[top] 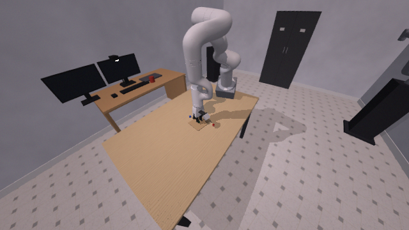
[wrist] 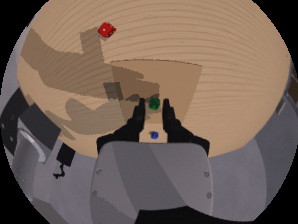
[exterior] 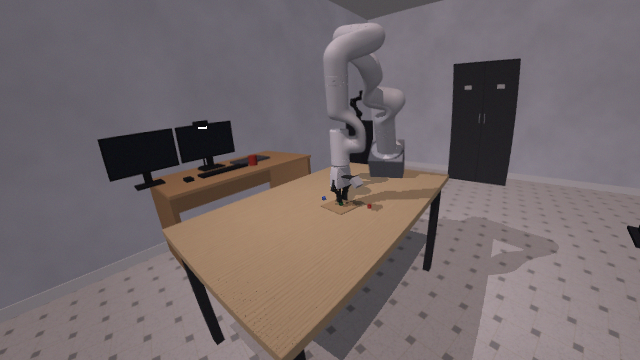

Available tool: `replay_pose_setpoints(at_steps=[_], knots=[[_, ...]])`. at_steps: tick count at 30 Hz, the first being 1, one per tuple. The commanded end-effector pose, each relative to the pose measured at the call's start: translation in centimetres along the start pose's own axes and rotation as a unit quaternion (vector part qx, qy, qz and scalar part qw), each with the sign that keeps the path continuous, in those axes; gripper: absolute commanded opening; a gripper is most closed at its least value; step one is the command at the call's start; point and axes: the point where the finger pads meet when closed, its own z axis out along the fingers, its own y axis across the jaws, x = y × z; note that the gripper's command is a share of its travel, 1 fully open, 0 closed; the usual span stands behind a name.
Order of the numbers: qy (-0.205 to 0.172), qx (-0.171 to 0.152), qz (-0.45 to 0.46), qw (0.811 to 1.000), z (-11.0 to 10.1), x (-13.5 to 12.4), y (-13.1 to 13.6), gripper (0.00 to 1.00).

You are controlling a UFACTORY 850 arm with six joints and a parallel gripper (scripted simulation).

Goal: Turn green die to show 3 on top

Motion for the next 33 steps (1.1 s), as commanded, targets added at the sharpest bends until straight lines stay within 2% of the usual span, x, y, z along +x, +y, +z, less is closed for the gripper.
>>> replay_pose_setpoints(at_steps=[1,17,33], knots=[[0.000,-0.001,0.000,1.000,0.0,0.0,0.1,0.31],[0.000,0.000,0.000,1.000,0.3,0.0,0.1,0.31],[0.000,0.000,0.000,1.000,1.8,0.0,0.1,0.31]])
